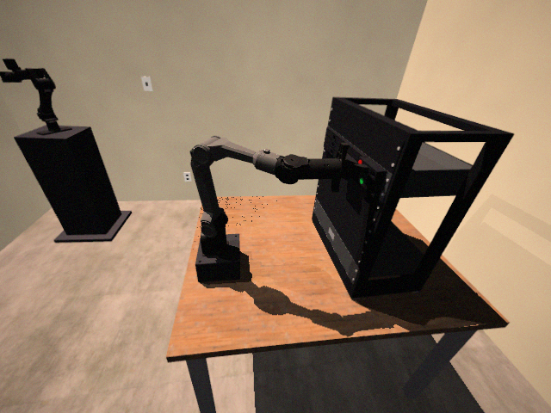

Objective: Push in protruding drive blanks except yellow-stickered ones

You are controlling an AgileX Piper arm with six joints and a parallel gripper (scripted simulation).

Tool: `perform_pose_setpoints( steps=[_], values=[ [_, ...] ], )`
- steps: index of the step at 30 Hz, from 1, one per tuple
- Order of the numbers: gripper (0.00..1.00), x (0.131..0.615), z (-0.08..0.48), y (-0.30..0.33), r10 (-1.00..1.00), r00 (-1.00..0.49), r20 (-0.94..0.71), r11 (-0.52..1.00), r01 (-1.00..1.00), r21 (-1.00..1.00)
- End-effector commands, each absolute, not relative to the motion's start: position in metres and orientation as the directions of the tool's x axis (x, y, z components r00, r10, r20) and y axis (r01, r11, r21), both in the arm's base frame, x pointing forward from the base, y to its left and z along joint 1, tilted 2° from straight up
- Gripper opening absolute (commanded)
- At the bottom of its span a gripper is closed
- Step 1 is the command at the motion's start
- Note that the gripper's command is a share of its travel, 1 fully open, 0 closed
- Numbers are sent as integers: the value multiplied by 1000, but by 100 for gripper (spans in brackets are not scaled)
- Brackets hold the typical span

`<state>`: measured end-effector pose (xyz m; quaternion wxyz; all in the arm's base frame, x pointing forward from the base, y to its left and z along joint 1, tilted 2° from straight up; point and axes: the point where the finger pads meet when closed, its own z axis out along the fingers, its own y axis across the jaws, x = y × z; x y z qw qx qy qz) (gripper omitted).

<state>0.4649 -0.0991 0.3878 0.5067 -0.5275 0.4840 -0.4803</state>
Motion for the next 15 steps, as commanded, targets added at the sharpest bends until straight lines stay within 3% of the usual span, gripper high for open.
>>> perform_pose_setpoints(
  steps=[1, 15],
  values=[
    [0, 467, 388, -99, -997, 72, 14, -15, -23, -1000],
    [0, 470, 388, -98, -997, 72, 14, -15, -23, -1000]
  ],
)
